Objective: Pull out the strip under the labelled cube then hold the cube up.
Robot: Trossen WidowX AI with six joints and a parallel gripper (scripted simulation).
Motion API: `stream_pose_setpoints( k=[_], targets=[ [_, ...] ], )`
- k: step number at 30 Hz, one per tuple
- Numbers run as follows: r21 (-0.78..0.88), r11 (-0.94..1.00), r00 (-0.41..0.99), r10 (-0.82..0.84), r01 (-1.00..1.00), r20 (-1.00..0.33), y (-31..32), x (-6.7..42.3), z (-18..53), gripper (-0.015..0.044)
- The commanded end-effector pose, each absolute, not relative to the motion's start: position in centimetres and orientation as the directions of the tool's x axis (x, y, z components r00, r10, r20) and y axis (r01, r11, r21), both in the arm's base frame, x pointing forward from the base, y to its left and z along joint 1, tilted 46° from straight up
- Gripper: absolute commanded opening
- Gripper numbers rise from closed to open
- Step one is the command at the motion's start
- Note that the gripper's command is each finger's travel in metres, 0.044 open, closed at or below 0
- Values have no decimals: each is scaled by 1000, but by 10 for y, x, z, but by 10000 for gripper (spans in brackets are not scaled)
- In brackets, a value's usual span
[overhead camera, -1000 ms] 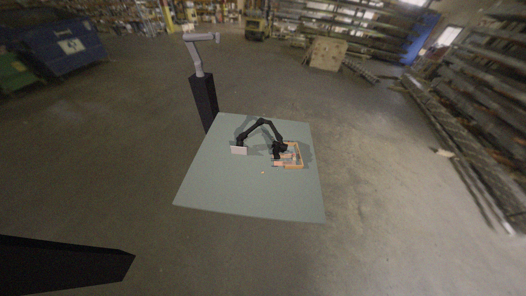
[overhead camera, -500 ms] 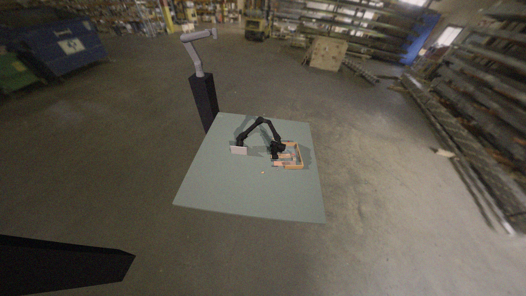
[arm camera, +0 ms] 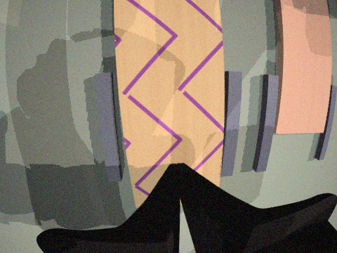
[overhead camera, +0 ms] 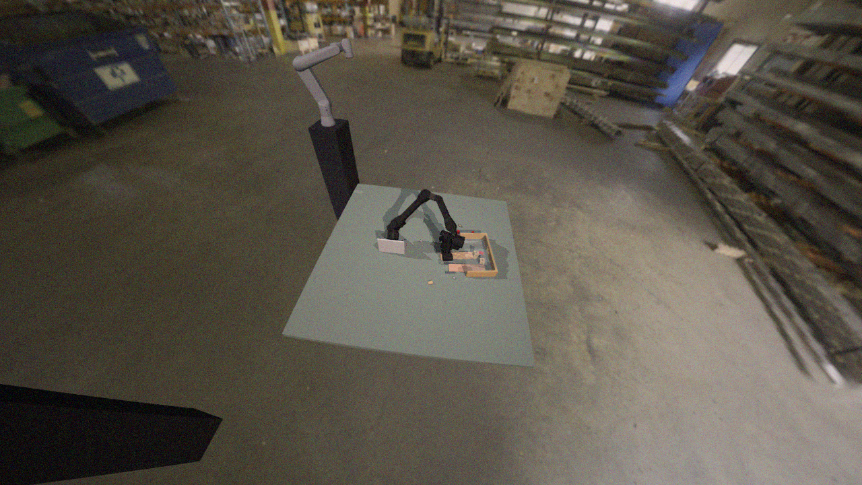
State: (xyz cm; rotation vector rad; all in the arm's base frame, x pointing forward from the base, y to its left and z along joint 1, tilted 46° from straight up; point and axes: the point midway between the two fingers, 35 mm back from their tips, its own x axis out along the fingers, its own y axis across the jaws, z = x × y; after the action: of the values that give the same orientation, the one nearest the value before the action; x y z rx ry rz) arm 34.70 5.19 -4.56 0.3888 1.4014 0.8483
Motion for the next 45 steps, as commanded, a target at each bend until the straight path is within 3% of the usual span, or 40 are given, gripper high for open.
stream_pose_setpoints(
  k=[1, 45],
  targets=[
    [699, 658, -79, 710, -281, -700, 54, 334, -51, 0],
    [699, 659, -81, 709, -279, -701, 39, 270, -60, 0]
  ],
)
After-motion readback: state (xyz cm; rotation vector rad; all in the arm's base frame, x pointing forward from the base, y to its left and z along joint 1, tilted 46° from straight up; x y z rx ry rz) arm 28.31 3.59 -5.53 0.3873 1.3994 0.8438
